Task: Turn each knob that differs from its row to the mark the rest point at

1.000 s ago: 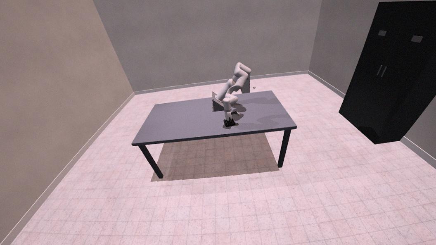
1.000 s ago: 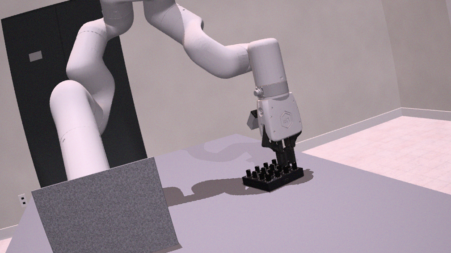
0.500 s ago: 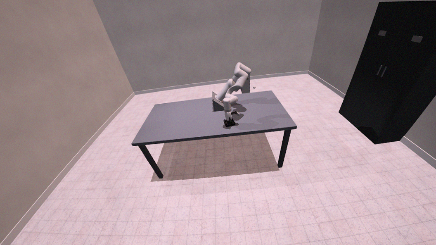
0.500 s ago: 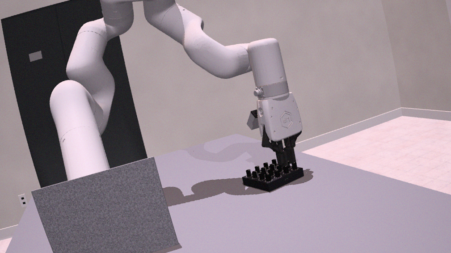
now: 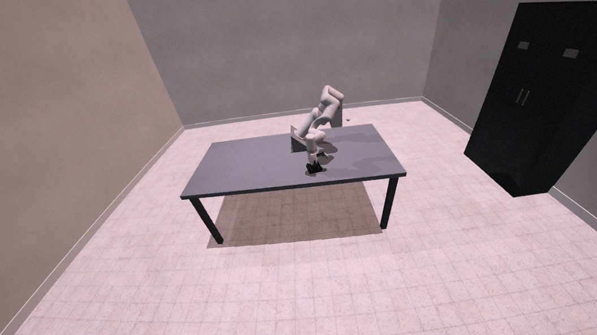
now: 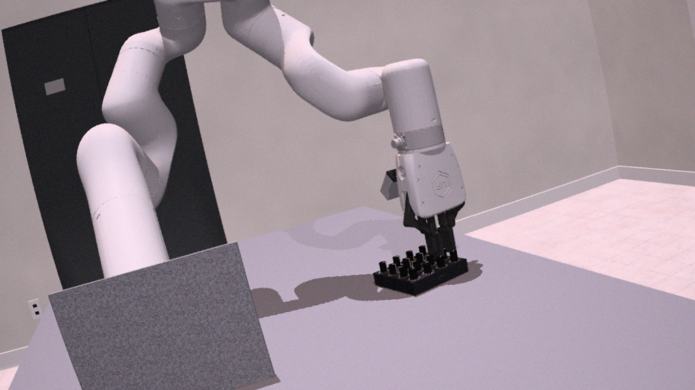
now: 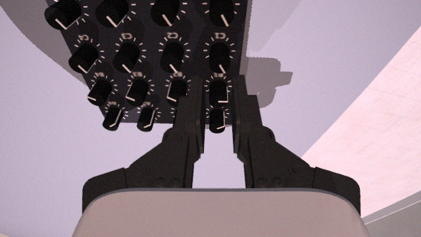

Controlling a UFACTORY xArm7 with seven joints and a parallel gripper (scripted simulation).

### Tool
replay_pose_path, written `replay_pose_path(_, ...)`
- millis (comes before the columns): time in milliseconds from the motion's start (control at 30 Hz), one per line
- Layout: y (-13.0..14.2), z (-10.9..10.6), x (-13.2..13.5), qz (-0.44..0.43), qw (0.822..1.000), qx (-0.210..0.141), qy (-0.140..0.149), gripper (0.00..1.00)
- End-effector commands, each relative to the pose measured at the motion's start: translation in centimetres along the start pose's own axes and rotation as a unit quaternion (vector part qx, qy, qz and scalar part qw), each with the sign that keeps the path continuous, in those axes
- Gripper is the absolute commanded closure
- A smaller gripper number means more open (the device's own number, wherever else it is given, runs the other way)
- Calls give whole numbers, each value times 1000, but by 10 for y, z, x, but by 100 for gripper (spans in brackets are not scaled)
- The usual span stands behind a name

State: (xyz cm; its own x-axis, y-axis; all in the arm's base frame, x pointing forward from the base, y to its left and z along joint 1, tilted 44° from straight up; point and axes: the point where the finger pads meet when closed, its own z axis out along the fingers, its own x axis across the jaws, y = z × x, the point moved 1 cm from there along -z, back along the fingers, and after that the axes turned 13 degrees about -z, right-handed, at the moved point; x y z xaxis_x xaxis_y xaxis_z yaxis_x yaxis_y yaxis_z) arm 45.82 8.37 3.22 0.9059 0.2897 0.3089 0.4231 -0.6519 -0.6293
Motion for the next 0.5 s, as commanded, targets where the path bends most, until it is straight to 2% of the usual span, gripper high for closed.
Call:
replay_pose_path(0,1,-2,1,0,1000,-2,2,81)
replay_pose_path(100,1,-2,1,0,1000,-2,2,81)
replay_pose_path(133,1,-2,1,0,1000,-2,2,92)
replay_pose_path(467,1,-2,1,0,1000,-2,2,92)
